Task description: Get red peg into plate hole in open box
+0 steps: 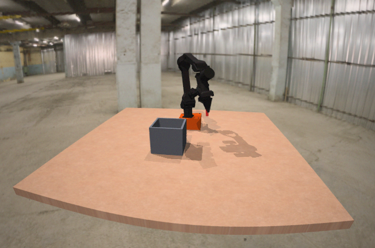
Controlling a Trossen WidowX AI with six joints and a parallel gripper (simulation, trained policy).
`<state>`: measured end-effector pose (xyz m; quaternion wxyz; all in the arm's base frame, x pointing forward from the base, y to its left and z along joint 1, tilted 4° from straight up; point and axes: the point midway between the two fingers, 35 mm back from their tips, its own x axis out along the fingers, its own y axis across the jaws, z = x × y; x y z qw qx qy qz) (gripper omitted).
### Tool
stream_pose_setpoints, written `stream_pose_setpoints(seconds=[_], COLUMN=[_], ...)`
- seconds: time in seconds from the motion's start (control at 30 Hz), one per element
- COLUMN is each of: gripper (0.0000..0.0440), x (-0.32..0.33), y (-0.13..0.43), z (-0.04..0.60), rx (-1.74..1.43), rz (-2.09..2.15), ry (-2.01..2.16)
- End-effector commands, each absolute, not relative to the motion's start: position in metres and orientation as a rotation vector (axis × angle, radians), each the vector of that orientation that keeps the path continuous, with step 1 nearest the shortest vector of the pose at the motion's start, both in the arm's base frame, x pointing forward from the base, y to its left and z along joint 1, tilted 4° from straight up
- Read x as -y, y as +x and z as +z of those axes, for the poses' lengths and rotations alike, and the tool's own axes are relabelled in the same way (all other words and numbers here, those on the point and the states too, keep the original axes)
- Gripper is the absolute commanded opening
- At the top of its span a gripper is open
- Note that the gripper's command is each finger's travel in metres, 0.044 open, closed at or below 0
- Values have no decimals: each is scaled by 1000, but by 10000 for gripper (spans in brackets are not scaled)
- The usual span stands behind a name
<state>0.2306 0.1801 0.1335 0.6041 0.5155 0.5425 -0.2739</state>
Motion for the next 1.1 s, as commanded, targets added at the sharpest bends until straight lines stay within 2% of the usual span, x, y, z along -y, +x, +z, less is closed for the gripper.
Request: stream_pose_setpoints(seconds=[0.0, 1.07], gripper=[0, 0], x=[-169, -71], y=[242, 285], z=[151, 152], rx=[-1204, -1091], rz=[-618, -819], ry=[1207, 1159])
